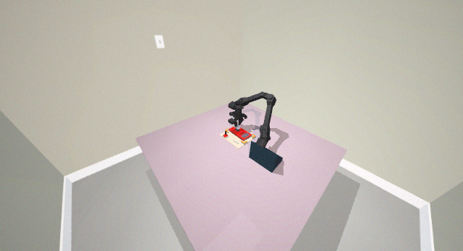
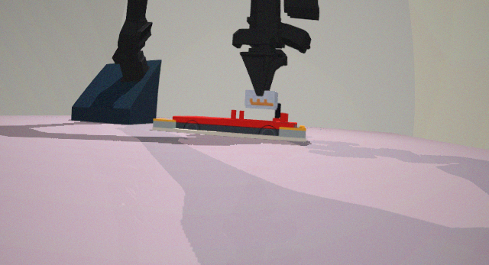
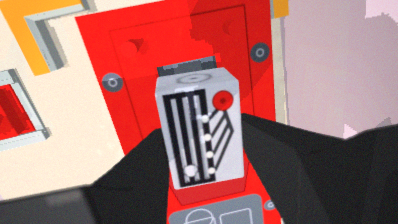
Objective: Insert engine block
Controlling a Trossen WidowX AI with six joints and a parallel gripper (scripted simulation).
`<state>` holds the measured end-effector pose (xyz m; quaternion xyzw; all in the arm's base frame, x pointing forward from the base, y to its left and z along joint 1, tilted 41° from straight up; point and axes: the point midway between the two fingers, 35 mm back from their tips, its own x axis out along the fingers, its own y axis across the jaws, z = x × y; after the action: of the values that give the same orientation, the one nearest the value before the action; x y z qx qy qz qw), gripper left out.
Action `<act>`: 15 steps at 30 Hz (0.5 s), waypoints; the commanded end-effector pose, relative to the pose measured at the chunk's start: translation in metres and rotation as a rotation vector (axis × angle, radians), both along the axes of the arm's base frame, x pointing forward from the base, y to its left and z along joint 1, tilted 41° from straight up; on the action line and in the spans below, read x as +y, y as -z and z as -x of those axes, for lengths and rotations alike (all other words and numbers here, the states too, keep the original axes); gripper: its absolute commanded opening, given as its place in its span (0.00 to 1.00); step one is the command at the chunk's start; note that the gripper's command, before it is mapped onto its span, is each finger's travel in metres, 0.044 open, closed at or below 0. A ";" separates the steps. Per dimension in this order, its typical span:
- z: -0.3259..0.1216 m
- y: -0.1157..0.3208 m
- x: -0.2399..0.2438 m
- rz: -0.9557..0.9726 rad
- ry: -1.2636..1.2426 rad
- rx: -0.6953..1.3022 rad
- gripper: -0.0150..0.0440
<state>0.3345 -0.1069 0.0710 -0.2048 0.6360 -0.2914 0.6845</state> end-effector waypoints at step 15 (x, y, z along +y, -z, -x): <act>0.001 0.000 0.000 0.006 -0.094 0.085 0.52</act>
<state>0.3339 -0.1066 0.0708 -0.2159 0.6420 -0.2801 0.6803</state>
